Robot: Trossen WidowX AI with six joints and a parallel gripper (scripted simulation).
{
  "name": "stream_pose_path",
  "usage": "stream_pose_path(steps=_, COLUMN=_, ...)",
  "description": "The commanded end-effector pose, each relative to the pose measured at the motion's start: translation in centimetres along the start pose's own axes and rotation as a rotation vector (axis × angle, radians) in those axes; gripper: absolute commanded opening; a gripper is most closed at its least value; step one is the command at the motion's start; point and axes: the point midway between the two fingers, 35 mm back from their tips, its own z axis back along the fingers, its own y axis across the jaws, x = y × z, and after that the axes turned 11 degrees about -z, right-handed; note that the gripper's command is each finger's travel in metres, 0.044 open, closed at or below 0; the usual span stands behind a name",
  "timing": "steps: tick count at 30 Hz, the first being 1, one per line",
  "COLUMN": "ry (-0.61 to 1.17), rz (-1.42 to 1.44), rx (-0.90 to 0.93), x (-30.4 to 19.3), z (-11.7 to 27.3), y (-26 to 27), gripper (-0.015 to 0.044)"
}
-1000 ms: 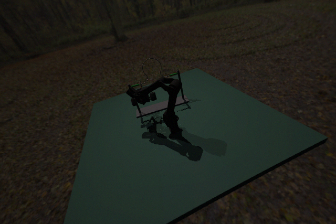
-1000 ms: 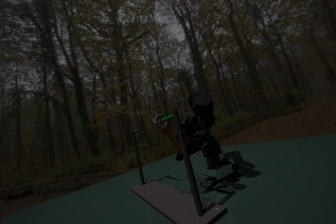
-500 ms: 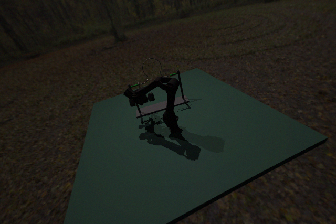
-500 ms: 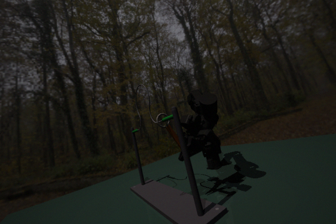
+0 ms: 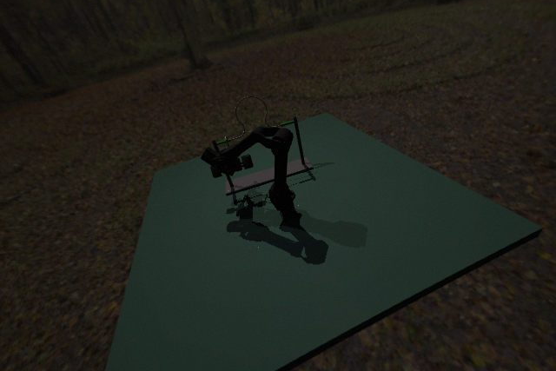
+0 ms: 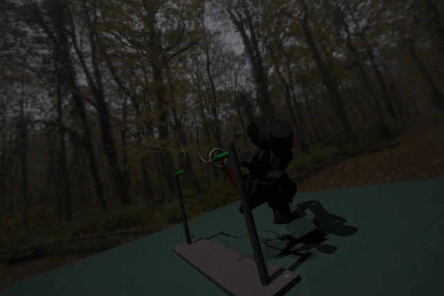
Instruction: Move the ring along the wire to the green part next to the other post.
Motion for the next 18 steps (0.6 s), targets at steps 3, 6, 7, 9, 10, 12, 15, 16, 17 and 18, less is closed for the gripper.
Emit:
stream_pose_path(steps=3, ry=-0.002, rz=0.000, rx=-0.003, x=-0.54, z=-0.34, y=0.15, gripper=-0.0150)
stream_pose_path(steps=6, ry=-0.002, rz=0.000, rx=-0.003, x=-0.92, z=-0.58, y=0.10, gripper=-0.0150)
stream_pose_path(steps=7, ry=-0.002, rz=0.000, rx=-0.003, x=-0.99, z=-0.62, y=0.09, gripper=-0.0150)
stream_pose_path(steps=9, ry=-0.002, rz=0.000, rx=-0.003, x=-1.01, z=-0.63, y=0.09, gripper=-0.0150)
stream_pose_path(steps=10, ry=-0.002, rz=0.000, rx=-0.003, x=-1.01, z=-0.63, y=0.09, gripper=-0.0150)
stream_pose_path(steps=12, ry=-0.002, rz=0.000, rx=-0.003, x=-1.01, z=-0.63, y=0.09, gripper=-0.0150)
stream_pose_path(steps=15, ry=-0.002, rz=0.000, rx=-0.003, x=-1.01, z=-0.63, y=0.09, gripper=-0.0150)
stream_pose_path(steps=16, ry=-0.002, rz=0.000, rx=-0.003, x=-1.01, z=-0.63, y=0.09, gripper=-0.0150)
stream_pose_path(steps=17, ry=-0.002, rz=0.000, rx=-0.003, x=-1.01, z=-0.63, y=0.09, gripper=-0.0150)
stream_pose_path(steps=18, ry=-0.002, rz=0.000, rx=-0.003, x=-1.01, z=-0.63, y=0.09, gripper=-0.0150)
